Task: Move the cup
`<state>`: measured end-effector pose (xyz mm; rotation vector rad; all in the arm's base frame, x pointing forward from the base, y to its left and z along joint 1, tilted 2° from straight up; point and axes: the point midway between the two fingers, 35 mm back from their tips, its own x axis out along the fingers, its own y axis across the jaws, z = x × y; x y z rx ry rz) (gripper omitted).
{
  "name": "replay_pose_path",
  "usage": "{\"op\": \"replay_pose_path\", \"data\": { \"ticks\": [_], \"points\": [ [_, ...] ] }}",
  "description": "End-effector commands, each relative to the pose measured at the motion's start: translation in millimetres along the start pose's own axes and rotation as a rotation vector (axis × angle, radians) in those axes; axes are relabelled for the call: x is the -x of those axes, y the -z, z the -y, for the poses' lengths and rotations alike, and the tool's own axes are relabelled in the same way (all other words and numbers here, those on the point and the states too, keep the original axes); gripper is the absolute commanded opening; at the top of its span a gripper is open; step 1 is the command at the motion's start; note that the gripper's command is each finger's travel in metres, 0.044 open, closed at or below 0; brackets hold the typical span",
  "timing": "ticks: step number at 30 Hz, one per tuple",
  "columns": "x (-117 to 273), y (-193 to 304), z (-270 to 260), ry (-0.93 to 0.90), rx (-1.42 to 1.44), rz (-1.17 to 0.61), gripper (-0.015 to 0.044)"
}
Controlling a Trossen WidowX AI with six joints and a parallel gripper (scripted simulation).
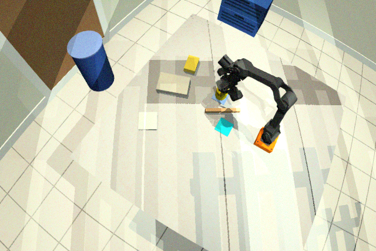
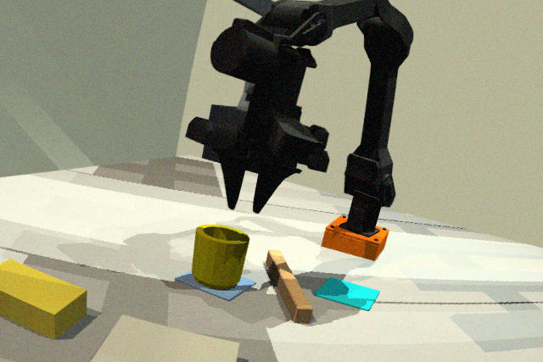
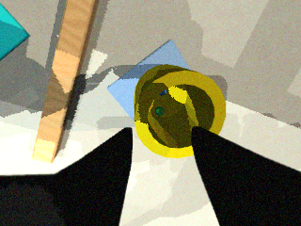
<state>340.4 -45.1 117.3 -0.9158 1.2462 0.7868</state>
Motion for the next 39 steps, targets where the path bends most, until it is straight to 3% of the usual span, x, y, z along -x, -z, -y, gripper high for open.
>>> {"op": "replay_pose_path", "data": {
  "ticks": [1,39],
  "points": [
    [-7,6,-7,-0.11,0.086,-0.023,0.0167],
    [-57,8,-11,-0.11,0.086,-0.022,0.0167]
  ]
}}
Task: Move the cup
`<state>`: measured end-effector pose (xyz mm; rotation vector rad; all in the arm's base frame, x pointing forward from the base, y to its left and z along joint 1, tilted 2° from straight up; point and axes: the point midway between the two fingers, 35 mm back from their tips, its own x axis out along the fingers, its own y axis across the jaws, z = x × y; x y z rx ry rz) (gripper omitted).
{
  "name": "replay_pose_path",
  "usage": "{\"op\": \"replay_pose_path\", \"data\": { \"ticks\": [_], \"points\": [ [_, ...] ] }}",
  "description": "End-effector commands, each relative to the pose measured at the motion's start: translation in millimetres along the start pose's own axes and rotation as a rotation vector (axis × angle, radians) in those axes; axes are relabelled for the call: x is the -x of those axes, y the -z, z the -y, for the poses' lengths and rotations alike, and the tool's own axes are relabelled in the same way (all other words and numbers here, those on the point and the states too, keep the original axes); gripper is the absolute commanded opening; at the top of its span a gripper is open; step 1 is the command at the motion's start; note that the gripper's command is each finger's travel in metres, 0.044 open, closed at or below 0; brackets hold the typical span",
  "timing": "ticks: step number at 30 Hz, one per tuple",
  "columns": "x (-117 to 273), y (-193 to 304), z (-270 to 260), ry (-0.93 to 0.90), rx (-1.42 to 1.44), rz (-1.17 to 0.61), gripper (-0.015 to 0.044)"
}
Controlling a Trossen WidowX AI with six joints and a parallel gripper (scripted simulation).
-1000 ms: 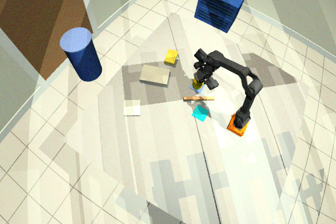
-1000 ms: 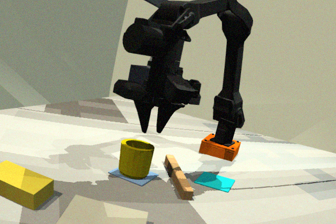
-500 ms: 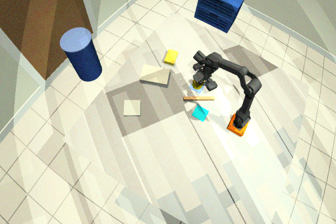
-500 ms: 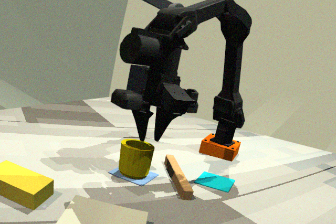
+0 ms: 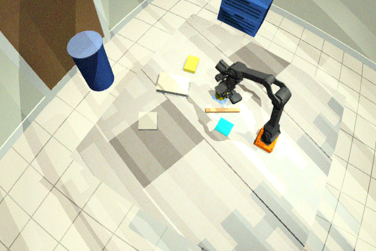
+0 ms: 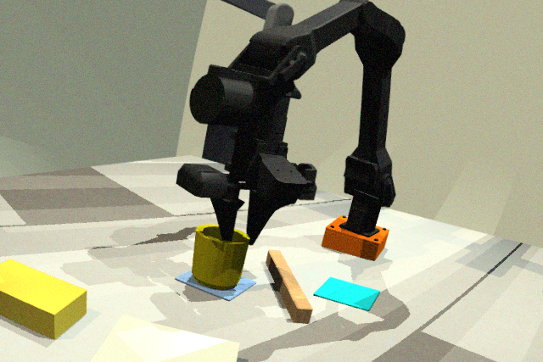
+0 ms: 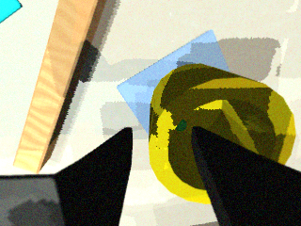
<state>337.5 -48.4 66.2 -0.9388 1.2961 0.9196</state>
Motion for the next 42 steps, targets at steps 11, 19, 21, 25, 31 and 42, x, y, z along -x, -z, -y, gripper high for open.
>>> {"op": "replay_pose_path", "data": {
  "ticks": [11,19,21,25,31,42],
  "points": [
    [-21,0,-3,-0.007,-0.001,0.002,0.0167],
    [-19,0,-2,-0.005,0.003,-0.001,0.0133],
    [-19,0,-2,-0.005,0.003,-0.001,0.012],
    [-19,0,-2,-0.005,0.003,-0.001,0.0093],
    [-19,0,-2,-0.005,0.003,-0.001,0.0053],
    [-13,0,-2,-0.005,0.002,-0.001,0.0]
  ]
}}
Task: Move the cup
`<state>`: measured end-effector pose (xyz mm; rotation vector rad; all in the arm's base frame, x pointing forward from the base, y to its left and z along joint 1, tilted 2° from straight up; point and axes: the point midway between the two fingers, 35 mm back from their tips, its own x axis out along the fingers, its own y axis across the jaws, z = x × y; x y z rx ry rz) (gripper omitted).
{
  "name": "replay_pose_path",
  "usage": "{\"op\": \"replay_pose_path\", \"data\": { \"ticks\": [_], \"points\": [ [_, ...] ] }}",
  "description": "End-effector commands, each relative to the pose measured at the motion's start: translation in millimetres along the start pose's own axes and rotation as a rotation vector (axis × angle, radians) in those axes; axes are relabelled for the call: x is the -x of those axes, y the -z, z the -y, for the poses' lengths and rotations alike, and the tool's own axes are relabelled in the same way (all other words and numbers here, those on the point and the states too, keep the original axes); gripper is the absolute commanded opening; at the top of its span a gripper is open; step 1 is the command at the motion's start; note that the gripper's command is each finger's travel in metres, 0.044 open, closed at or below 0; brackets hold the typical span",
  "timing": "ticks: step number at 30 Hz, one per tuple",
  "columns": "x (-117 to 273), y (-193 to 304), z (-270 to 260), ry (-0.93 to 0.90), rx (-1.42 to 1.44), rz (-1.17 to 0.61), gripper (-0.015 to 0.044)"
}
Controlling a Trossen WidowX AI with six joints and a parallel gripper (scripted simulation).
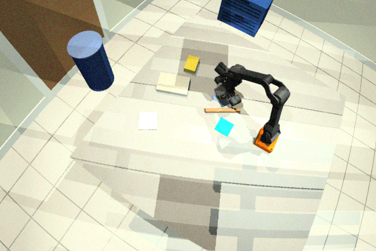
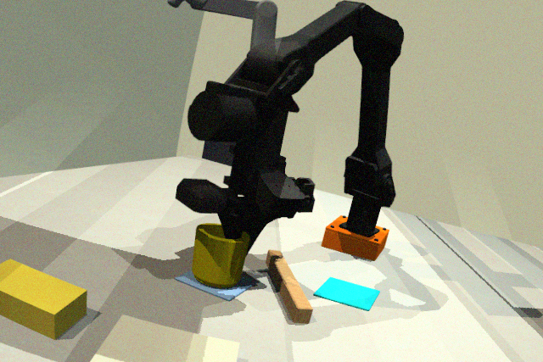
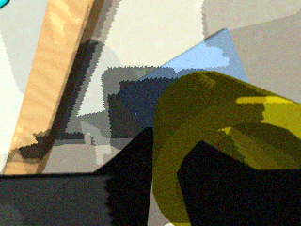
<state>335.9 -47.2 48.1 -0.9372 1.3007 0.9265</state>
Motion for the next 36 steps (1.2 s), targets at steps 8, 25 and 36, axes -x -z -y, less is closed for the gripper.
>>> {"op": "replay_pose_path", "data": {
  "ticks": [8,25,36],
  "points": [
    [34,0,0,0.001,-0.002,0.002,0.0],
    [43,1,0,0.003,-0.007,0.0,0.0],
    [43,-2,-6,0.002,-0.006,0.001,0.0]
  ]
}}
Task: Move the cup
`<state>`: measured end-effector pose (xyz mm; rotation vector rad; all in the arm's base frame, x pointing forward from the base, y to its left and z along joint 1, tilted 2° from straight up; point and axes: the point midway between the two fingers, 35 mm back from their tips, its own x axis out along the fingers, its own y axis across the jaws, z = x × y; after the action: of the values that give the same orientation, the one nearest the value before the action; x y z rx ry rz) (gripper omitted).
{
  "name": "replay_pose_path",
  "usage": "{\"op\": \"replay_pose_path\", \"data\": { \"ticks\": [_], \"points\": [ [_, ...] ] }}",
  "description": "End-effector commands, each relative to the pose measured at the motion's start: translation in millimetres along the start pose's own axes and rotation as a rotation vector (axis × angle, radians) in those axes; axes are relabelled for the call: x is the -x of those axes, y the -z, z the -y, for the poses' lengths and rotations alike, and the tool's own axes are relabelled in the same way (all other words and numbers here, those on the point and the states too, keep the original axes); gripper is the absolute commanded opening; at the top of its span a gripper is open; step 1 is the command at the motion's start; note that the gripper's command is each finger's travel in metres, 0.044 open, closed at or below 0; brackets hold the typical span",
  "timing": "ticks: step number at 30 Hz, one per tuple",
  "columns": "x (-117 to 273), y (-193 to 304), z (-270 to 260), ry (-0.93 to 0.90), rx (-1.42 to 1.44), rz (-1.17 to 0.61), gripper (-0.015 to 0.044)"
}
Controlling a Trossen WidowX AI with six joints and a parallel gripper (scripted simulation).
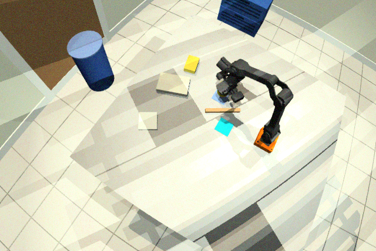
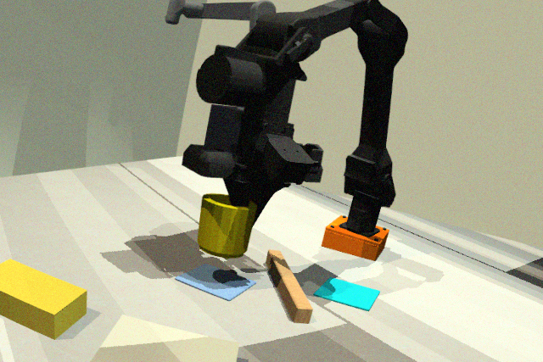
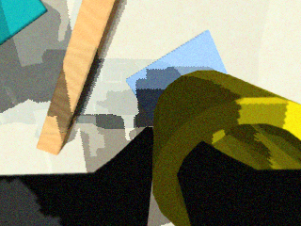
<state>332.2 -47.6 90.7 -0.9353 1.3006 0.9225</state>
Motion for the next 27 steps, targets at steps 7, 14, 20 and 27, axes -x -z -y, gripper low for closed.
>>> {"op": "replay_pose_path", "data": {
  "ticks": [7,14,20,27],
  "points": [
    [1,-9,-18,-0.002,-0.001,0.002,0.0],
    [1,-17,-32,-0.003,0.0,0.004,0.0],
    [2,-24,-45,-0.005,0.0,0.004,0.0],
    [2,-32,-61,-0.006,0.0,0.005,0.0]
  ]
}}
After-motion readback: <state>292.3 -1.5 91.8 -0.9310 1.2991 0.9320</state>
